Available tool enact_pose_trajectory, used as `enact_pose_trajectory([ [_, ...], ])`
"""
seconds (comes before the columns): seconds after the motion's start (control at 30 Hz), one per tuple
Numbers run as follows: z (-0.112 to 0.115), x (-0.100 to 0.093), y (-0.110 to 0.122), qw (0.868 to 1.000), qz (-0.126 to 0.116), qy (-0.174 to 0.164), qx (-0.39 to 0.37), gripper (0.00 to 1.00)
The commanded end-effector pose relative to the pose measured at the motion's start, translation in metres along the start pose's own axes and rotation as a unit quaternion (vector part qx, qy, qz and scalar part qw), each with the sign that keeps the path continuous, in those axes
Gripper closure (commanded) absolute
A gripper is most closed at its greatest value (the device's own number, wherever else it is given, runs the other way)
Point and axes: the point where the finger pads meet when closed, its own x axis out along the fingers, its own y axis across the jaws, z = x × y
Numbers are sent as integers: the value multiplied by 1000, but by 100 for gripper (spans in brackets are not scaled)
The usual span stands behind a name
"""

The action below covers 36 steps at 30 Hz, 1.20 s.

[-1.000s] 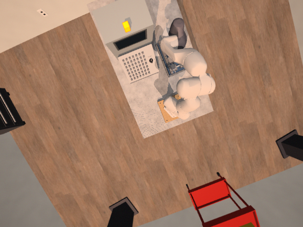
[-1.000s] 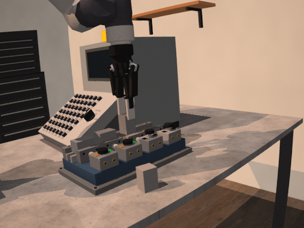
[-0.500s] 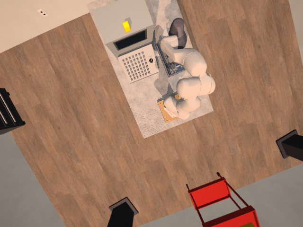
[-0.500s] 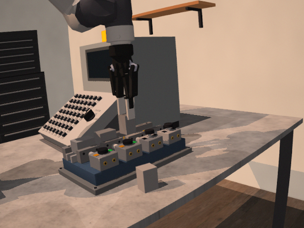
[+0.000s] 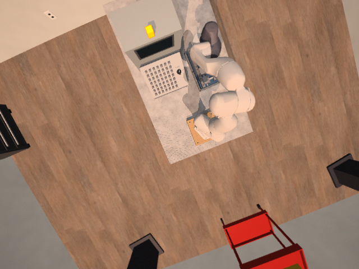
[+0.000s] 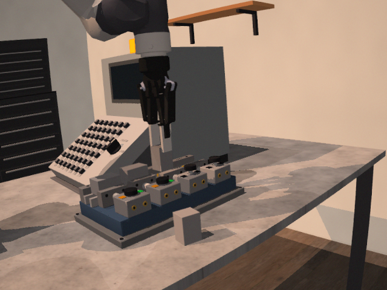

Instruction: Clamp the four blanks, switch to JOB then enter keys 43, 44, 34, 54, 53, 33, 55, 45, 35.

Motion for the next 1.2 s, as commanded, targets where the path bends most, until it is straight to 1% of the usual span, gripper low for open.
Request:
enact_pose_trajectory([
  [0.0, -1, 0, 1, 1000, 2, 2, 3, 100],
  [0.53, -1, 0, 1, 1000, 2, 2, 3, 100],
  [1.17, -1, 8, 1, 1000, 2, 2, 3, 100],
])
